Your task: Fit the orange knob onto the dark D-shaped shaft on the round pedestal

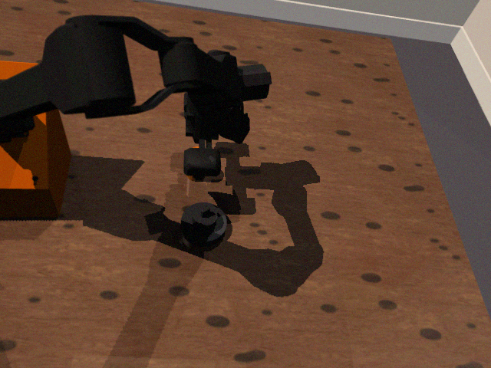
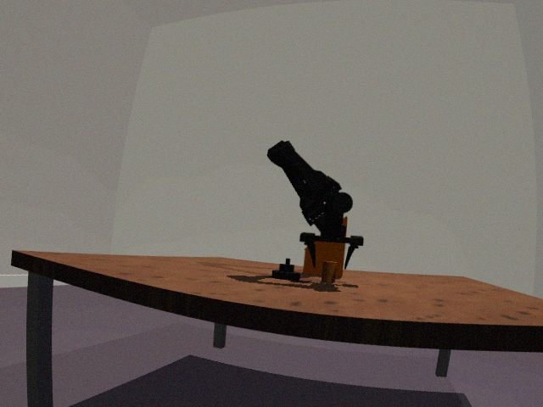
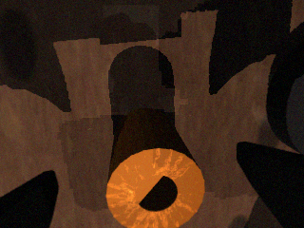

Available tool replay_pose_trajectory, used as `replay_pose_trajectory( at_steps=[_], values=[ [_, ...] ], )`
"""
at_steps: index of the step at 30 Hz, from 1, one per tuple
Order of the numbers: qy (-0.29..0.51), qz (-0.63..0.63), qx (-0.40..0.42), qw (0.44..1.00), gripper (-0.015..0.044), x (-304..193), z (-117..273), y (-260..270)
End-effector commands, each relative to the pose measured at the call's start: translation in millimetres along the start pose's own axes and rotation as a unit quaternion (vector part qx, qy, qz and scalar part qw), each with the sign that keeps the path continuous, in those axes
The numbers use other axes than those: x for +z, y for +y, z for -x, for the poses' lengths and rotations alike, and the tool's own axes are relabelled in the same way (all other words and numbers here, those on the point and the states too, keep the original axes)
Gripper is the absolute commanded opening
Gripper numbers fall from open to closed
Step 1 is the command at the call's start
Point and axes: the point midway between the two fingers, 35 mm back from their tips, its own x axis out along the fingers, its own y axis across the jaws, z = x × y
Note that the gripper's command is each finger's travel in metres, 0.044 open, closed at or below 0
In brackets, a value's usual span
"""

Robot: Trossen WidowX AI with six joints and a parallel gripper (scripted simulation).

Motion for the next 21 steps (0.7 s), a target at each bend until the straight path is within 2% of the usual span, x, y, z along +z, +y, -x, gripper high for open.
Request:
replay_pose_trajectory(
  at_steps=[1,18,21],
  values=[
    [-0.001,0.004,-0.002,1.000,0.0440,-1,-7,0],
    [-0.001,0.004,-0.004,1.000,0.0440,-3,-32,-1],
    [-0.001,0.004,-0.004,1.000,0.0361,-3,-32,-1]
  ],
)
